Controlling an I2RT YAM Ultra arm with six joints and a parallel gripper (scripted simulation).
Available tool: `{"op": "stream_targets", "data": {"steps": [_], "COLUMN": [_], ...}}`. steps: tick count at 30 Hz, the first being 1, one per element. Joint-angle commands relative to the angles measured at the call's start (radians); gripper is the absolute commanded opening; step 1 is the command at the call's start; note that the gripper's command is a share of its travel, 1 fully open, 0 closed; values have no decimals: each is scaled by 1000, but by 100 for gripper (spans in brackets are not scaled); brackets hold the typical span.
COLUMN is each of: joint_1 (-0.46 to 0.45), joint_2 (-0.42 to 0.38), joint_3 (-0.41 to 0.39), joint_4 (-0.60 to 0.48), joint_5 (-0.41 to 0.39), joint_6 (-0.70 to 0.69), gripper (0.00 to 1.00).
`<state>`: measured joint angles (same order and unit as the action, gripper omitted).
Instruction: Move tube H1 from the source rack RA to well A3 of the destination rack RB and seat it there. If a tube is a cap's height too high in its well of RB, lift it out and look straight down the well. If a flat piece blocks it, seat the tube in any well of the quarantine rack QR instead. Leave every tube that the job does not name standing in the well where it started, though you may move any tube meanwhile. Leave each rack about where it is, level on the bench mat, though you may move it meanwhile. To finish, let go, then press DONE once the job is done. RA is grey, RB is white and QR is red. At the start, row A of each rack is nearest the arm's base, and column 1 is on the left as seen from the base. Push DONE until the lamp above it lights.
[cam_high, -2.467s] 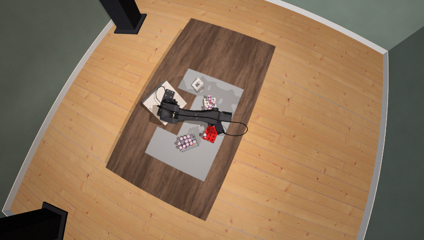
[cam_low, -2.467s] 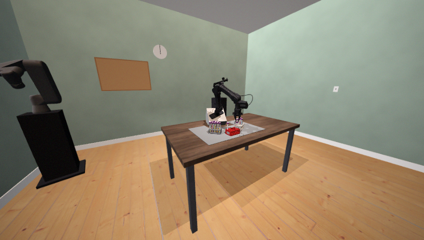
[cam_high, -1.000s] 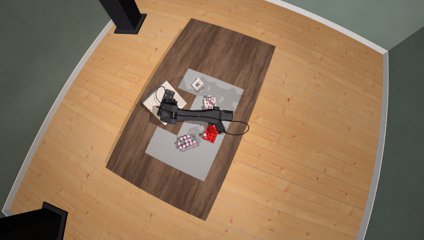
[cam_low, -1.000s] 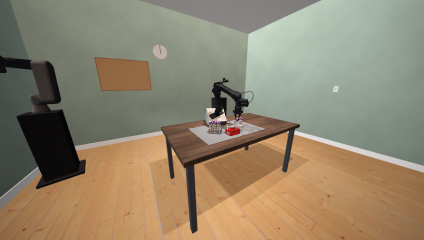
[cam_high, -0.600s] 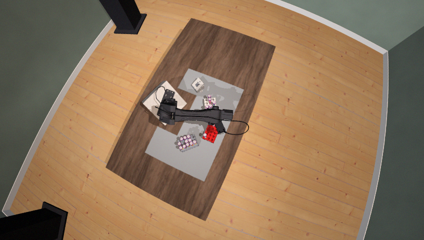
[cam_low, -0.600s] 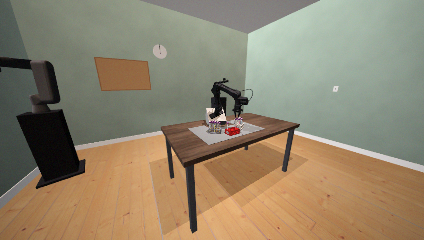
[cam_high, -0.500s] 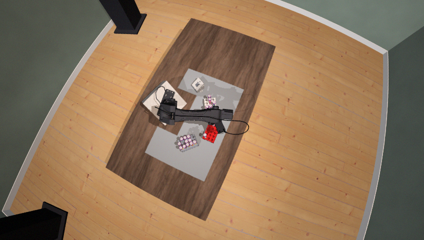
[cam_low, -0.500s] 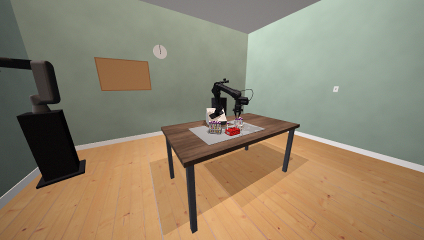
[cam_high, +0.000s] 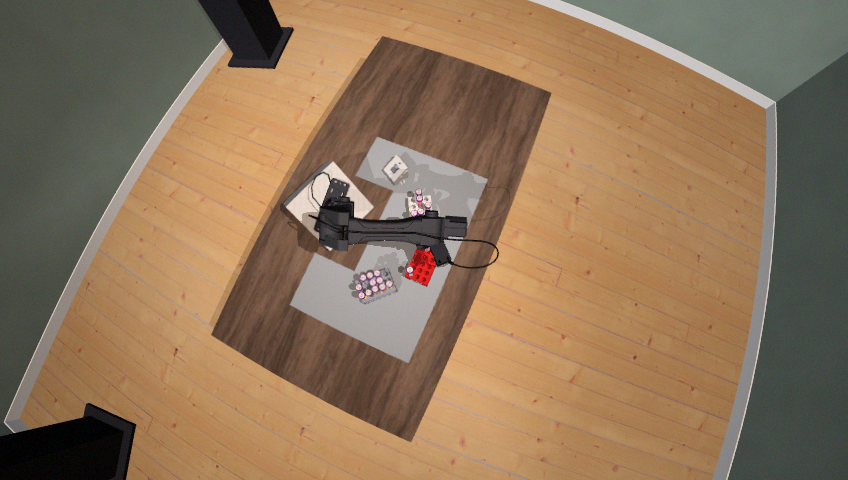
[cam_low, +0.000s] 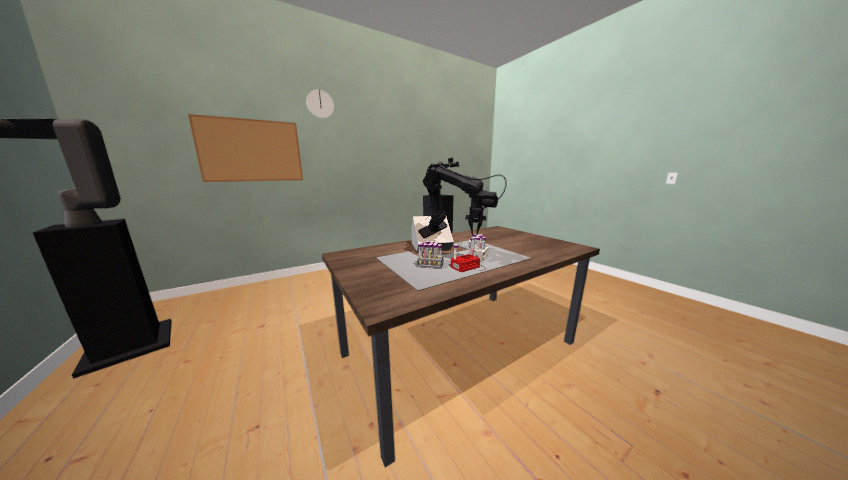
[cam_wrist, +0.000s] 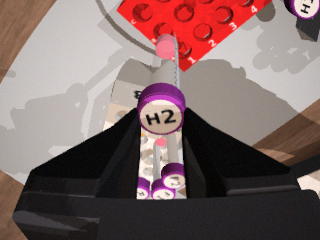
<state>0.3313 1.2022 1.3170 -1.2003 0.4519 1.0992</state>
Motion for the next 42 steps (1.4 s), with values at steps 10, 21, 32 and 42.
{"op": "stream_targets", "data": {"steps": [10,21,32,42], "joint_1": [39,41,63,98], "joint_2": [-47,-41,-65,-124], "joint_3": [68,75,9,-80], "joint_4": [-63,-66,-57,-63], "joint_5": [29,30,40,56], "joint_6": [37,39,60,96], "gripper": [0,0,0,0]}}
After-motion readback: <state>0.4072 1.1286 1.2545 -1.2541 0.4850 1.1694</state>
